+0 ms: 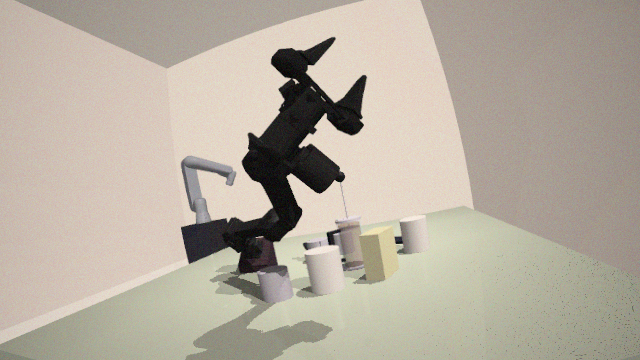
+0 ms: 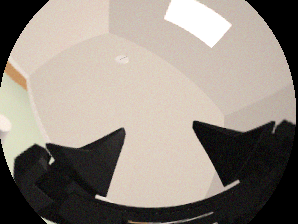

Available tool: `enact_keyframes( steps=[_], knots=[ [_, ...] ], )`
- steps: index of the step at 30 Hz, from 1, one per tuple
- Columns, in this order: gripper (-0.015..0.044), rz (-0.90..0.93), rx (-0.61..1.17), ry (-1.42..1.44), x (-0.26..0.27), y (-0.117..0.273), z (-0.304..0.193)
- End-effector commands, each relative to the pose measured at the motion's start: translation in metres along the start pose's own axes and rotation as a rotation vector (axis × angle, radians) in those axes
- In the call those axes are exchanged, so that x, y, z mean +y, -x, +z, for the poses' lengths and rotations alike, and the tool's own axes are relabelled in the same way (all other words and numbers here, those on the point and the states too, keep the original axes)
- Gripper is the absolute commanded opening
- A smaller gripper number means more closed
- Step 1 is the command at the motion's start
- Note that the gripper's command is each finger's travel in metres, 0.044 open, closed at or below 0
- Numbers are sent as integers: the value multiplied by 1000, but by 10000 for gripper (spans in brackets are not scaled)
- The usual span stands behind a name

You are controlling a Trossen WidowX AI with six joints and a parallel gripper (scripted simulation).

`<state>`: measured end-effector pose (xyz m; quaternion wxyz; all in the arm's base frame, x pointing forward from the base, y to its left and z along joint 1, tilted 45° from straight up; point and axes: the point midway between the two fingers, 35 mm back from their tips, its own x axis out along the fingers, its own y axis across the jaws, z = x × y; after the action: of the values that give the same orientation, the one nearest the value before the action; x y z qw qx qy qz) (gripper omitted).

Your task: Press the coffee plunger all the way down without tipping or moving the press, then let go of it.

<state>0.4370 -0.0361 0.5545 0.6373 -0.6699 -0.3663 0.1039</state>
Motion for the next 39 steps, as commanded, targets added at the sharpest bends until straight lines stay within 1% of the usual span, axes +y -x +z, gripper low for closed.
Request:
enact_keyframes(
  steps=[1, 9, 11, 18, 26, 30, 34, 37, 39],
  knots=[
    [440, -50, 35, 158, -37, 19, 6],
    [440, -158, 100, 666, -133, 73, 58],
    [440, -171, 105, 689, -138, 75, 62],
    [440, -206, 132, 902, -166, 92, 91],
    [440, -239, 179, 1366, -211, 122, 169],
    [440, -230, 218, 1596, -225, 133, 210],
    [440, -198, 221, 1816, -226, 134, 245],
    [440, -162, 194, 2035, -220, 130, 281],
    [440, -124, 146, 2235, -208, 123, 313]
  ],
)
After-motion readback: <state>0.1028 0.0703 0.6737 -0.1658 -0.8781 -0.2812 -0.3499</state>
